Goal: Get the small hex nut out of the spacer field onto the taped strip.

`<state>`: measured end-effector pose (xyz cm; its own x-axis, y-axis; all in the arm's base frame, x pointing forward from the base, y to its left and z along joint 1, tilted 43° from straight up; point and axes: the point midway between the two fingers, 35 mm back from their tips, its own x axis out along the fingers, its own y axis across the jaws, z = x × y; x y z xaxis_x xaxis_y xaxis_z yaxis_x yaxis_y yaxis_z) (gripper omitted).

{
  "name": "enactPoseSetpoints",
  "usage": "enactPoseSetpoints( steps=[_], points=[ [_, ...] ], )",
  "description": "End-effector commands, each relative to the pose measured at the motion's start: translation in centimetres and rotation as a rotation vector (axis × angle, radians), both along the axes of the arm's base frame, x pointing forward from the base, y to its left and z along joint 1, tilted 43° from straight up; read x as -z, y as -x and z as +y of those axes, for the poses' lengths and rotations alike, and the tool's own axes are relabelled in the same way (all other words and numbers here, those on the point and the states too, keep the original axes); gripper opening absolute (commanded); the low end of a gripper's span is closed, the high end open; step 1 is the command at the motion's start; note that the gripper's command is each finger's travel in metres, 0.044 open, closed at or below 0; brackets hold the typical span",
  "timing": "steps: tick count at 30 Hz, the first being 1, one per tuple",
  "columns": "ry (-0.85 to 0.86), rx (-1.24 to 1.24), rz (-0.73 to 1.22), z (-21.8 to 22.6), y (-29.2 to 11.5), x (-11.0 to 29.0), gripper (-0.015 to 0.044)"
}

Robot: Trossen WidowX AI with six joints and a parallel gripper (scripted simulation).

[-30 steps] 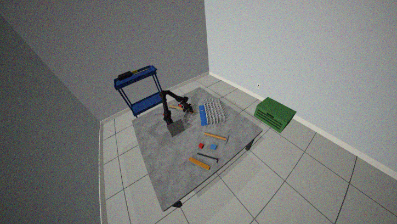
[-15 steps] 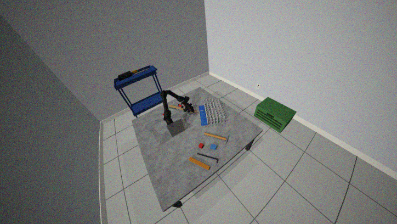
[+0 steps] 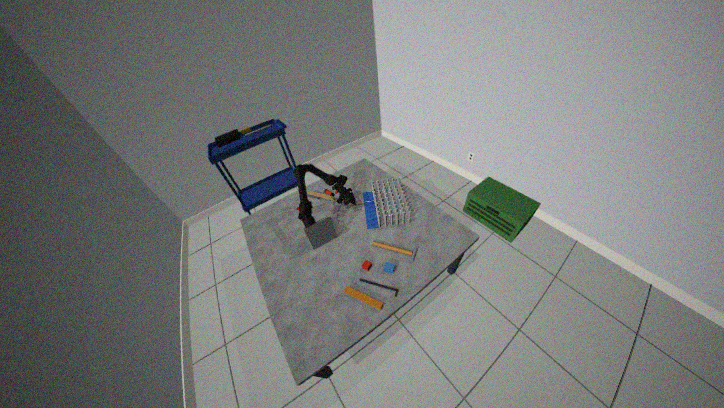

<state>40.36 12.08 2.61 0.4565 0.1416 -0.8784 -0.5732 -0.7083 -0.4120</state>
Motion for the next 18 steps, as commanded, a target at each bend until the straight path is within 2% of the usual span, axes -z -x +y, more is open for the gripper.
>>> enactPoseSetpoints(
  steps=[1,18],
  points=[
    [0.002,-0.003,-0.005,-0.3,-0.5,0.1,0.0000],
    [0.002,-0.002,-0.006,-1.0,-1.8,0.5,0.0000]
  ],
)
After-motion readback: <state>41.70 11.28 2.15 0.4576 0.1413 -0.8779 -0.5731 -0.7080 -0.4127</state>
